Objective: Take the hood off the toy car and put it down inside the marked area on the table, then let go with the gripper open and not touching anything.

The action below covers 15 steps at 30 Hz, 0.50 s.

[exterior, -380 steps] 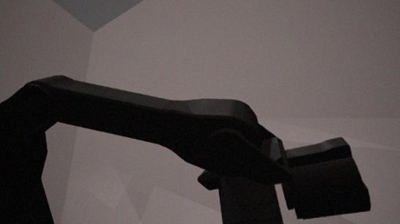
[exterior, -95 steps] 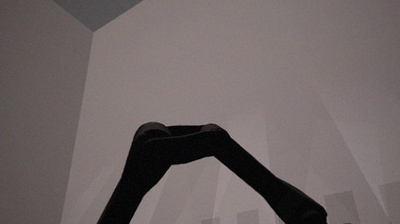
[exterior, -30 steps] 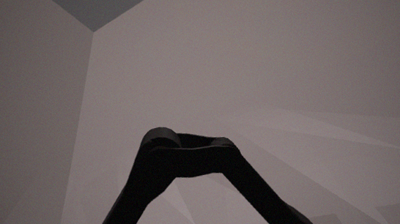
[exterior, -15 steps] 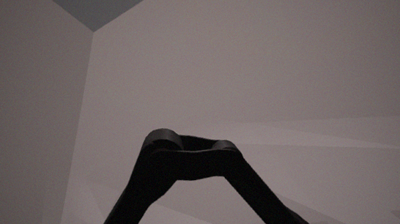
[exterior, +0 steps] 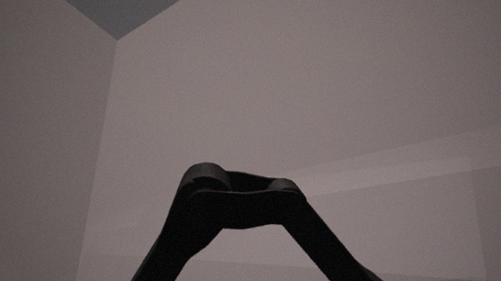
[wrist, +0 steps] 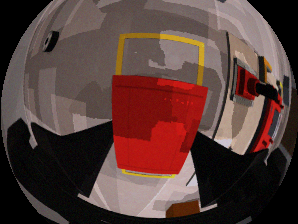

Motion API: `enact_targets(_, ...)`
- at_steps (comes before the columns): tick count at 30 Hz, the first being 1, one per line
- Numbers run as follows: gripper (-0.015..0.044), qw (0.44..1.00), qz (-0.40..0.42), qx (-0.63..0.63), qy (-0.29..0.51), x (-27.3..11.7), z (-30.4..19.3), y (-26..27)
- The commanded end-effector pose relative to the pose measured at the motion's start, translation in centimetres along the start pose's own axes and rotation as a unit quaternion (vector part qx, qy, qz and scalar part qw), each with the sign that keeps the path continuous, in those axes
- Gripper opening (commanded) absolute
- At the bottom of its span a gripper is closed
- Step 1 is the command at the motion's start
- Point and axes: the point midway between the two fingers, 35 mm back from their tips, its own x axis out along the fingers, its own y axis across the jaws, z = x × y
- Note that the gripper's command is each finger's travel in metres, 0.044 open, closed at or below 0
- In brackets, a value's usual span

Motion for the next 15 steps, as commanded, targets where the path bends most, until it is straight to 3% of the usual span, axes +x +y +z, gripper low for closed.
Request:
enact_targets(1,0.0105,1.0,0.0,0.0,0.0,-0.02,0.02,0.0)
enact_targets(13,0.042,1.0,0.0,0.0,0.0,-0.02,0.02,0.0)
enact_targets(15,0.044,1.0,0.0,0.0,0.0,-0.74,0.1,0.08)
